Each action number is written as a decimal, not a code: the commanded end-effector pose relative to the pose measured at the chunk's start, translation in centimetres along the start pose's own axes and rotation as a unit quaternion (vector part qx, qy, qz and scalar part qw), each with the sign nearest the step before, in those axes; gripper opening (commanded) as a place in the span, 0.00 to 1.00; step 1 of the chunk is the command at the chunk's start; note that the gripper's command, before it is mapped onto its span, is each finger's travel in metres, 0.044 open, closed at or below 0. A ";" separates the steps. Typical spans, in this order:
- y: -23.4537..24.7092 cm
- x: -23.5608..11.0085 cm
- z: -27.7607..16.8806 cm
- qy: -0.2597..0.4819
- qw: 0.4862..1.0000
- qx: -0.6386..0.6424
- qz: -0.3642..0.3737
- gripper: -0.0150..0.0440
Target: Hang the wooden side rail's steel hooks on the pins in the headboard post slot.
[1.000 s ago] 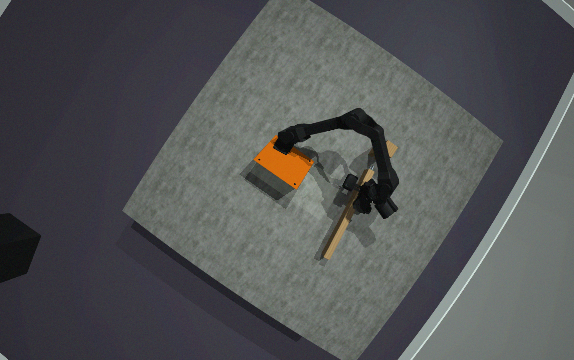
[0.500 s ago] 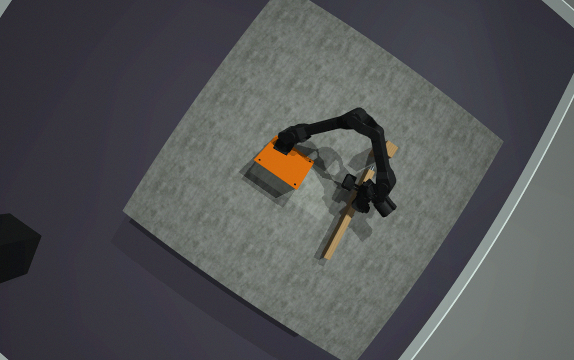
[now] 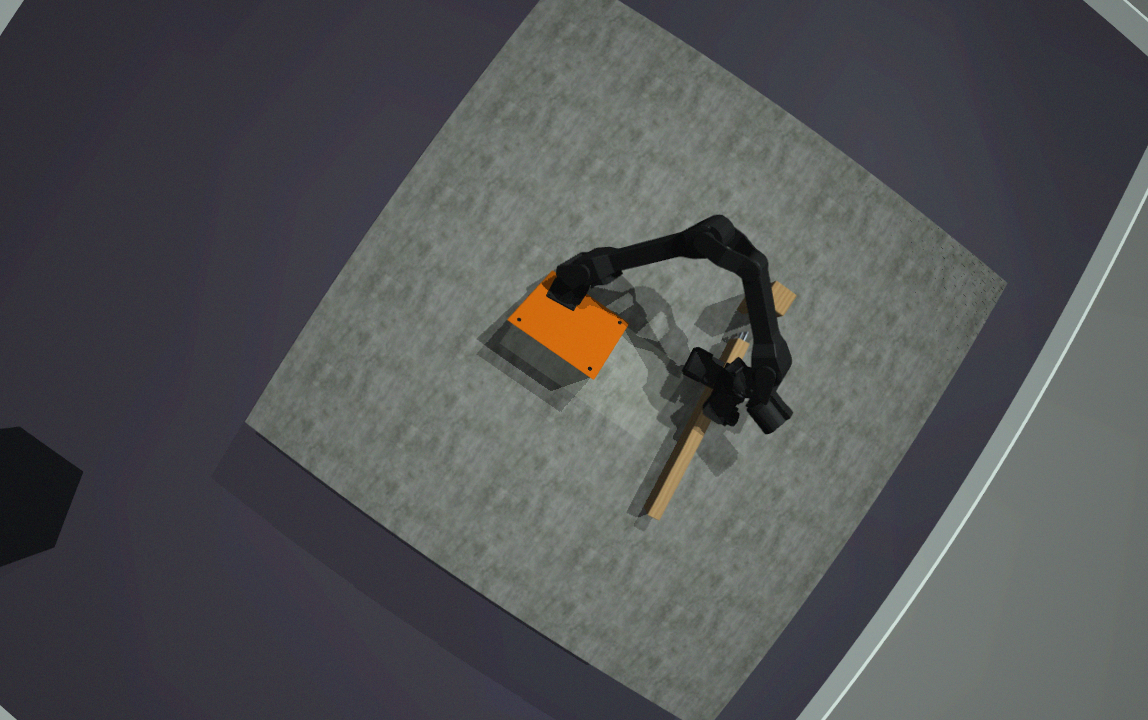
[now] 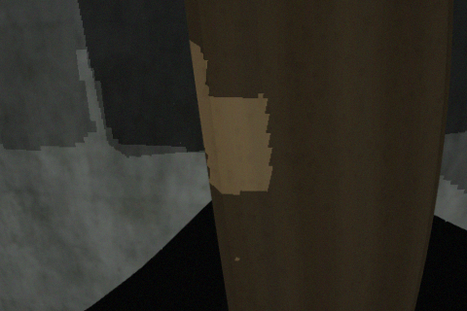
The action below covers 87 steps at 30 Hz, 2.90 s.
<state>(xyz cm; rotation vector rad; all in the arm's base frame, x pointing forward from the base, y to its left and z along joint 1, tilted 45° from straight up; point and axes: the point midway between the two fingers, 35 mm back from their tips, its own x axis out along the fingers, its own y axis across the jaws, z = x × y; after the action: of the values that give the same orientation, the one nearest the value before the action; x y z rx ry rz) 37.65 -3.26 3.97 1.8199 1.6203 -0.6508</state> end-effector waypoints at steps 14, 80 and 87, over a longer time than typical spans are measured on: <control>-0.1 0.0 -0.1 0.001 1.000 0.006 0.000 0.25; -2.4 0.0 -0.3 0.000 0.997 0.071 0.002 0.25; -2.4 -0.1 -0.3 0.001 0.997 0.077 0.000 0.25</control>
<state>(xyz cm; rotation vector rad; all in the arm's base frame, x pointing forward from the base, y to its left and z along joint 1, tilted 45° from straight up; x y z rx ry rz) 35.31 -2.86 3.94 1.9234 1.6081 -0.7838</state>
